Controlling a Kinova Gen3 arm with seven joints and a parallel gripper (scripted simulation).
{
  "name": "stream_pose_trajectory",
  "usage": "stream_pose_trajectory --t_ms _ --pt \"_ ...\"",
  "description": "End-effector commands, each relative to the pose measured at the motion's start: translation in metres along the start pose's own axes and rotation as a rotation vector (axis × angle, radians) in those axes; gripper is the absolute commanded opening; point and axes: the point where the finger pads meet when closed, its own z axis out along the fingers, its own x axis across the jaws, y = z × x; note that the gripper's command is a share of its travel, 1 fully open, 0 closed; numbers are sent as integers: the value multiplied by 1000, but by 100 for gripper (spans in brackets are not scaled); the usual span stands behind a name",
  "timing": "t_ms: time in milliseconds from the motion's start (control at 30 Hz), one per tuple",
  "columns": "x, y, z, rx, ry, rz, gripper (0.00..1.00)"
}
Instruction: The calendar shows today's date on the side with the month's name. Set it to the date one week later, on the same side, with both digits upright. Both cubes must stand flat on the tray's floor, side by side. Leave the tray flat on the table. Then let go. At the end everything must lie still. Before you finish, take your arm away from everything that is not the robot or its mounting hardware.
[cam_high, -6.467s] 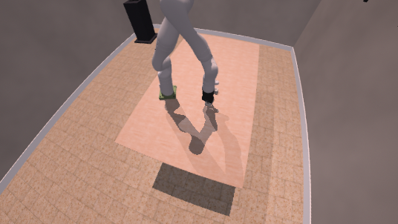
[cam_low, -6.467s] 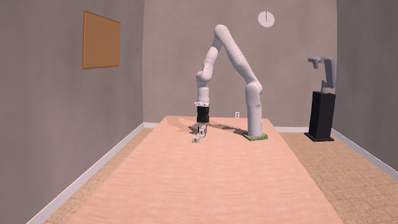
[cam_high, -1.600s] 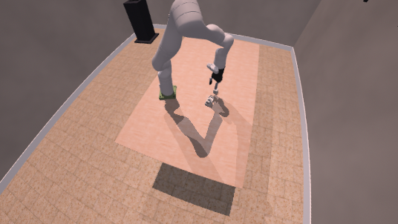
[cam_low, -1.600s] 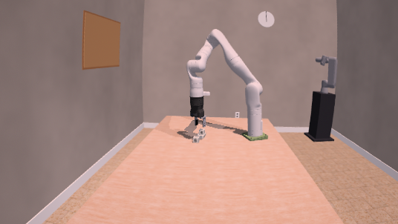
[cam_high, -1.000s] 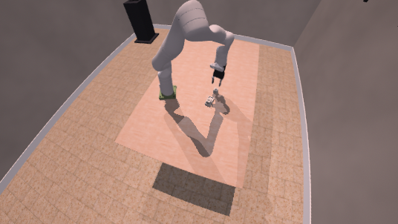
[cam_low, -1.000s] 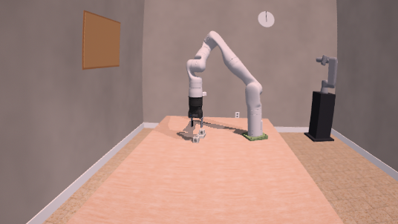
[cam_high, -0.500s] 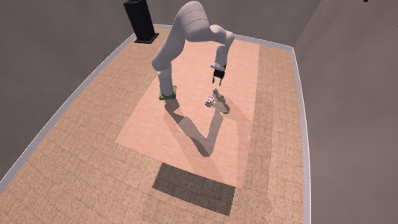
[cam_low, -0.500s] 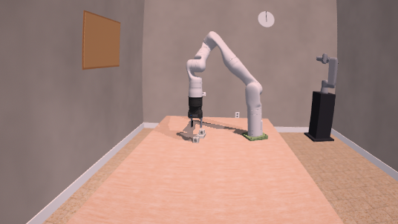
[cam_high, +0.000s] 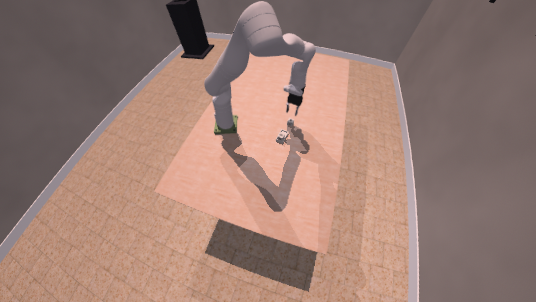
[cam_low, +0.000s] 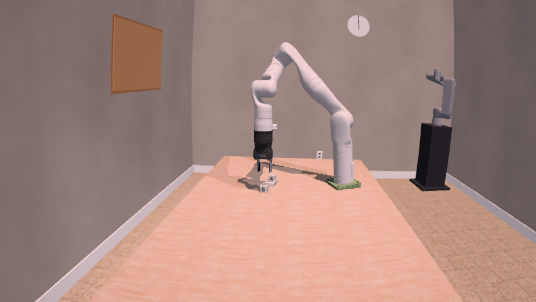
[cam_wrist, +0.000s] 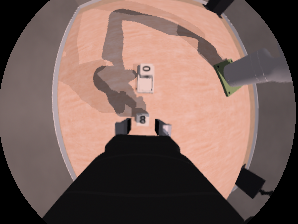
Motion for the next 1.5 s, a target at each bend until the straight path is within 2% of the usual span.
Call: stream_pose_trajectory --t_ms 0,900,1467 --pt "0 0 0 0 -1 0 90" --pt "0 0 1 0 -1 0 90" --pt "0 0 16 2 1 -2 90"
